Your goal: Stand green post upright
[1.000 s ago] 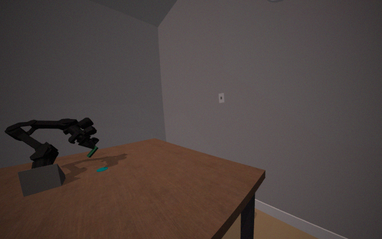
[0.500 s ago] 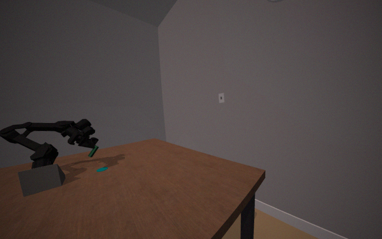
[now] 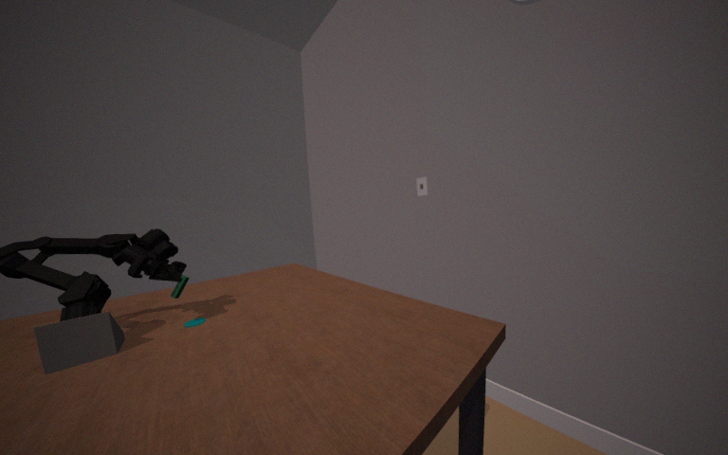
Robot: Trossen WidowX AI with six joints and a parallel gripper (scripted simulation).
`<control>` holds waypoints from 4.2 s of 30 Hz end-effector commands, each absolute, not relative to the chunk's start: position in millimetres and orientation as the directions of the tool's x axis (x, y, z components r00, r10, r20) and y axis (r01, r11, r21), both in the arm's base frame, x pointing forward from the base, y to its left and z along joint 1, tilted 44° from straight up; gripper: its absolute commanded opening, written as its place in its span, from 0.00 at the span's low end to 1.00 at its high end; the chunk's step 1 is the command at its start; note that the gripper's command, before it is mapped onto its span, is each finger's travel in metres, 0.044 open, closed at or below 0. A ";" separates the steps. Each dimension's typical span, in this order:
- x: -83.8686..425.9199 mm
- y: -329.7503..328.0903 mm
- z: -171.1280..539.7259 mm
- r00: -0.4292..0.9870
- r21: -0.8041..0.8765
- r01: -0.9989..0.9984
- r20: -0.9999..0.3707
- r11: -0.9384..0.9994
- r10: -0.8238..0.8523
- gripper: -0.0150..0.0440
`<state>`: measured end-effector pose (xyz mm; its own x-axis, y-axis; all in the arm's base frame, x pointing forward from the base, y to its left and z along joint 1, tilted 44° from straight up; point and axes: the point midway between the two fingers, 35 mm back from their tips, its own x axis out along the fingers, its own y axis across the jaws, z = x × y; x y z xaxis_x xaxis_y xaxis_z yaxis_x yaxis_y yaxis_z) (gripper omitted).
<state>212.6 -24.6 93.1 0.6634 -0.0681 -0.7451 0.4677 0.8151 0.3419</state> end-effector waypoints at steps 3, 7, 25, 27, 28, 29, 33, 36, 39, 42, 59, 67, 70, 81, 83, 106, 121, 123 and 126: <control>212.7 -25.5 93.4 0.693 0.360 0.476 -0.715 0.802 -0.090 0.29; 212.9 -25.7 93.9 0.711 0.374 0.477 -0.696 0.796 -0.099 0.29; 214.0 -26.2 96.4 0.784 0.442 0.473 -0.606 0.763 -0.135 0.29; 214.1 -26.3 96.7 0.791 0.450 0.471 -0.596 0.758 -0.139 0.29; 214.1 -26.3 96.9 0.795 0.454 0.471 -0.590 0.756 -0.140 0.29; 214.2 -26.3 97.0 0.799 0.458 0.470 -0.585 0.754 -0.142 0.29; 214.4 -26.4 97.6 0.813 0.476 0.466 -0.563 0.746 -0.149 0.29; 214.6 -26.5 98.1 0.823 0.489 0.463 -0.546 0.739 -0.154 0.29; 214.8 -26.6 98.6 0.833 0.503 0.459 -0.529 0.732 -0.159 0.29; 215.0 -26.7 99.1 0.843 0.517 0.454 -0.512 0.726 -0.163 0.29; 216.0 -27.0 102.1 0.892 0.599 0.419 -0.412 0.682 -0.187 0.29; 216.3 -27.0 103.1 0.905 0.626 0.404 -0.378 0.666 -0.194 0.29; 216.3 -27.0 103.1 0.905 0.626 0.404 -0.378 0.666 -0.194 0.29; 216.3 -27.0 103.1 0.905 0.626 0.404 -0.378 0.666 -0.194 0.29; 216.8 -26.3 102.1 0.904 0.626 0.407 -0.381 0.665 -0.193 0.29; 225.8 3.7 69.9 0.867 0.606 0.469 -0.456 0.643 -0.202 0.29; 222.6 23.9 51.2 0.857 0.583 0.483 -0.466 0.654 -0.218 0.29; 221.7 26.4 48.9 0.858 0.580 0.483 -0.465 0.656 -0.220 0.29; 220.1 30.2 45.8 0.858 0.576 0.482 -0.462 0.661 -0.224 0.29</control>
